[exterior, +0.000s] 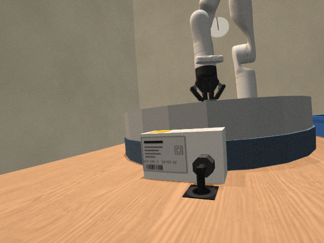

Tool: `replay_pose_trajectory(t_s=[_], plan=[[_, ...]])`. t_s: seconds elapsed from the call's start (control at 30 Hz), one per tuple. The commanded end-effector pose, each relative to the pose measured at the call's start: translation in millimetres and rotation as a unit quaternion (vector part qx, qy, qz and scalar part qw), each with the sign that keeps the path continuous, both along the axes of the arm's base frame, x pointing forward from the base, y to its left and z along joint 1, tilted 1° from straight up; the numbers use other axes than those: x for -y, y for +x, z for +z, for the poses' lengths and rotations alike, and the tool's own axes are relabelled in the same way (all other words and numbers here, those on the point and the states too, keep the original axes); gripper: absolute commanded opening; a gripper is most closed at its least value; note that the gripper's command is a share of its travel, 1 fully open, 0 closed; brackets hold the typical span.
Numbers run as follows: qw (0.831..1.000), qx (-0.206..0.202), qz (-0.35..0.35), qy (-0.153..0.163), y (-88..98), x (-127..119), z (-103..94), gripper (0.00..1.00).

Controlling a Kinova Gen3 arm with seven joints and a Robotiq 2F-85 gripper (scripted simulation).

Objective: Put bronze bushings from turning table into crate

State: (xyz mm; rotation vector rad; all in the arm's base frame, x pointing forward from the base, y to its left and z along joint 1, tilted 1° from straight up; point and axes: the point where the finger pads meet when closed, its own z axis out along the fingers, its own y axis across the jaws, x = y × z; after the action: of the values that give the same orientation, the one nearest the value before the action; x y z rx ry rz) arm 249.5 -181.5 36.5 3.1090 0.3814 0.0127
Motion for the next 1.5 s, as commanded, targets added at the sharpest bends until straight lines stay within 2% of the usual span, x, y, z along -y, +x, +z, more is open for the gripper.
replay_pose_trajectory(t_s=[0.0, 0.17, 0.57, 0.73, 1.13, 1.47], plan=[[1.0, 0.001, 0.0, 0.0, 0.5, 0.1, 0.4, 0.0], [1.0, 0.001, 0.0, 0.0, 0.3, 0.1, 7.9, 0.0], [1.0, 0.001, 0.0, 0.0, 0.3, 0.1, 7.9, 0.0], [1.0, 0.0, 0.0, 0.0, 0.0, 0.1, 15.3, 0.0], [1.0, 0.0, 0.0, 0.0, 0.0, 0.1, 15.3, 0.0], [1.0, 0.0, 0.0, 0.0, -0.1, 0.1, 22.7, 0.0]])
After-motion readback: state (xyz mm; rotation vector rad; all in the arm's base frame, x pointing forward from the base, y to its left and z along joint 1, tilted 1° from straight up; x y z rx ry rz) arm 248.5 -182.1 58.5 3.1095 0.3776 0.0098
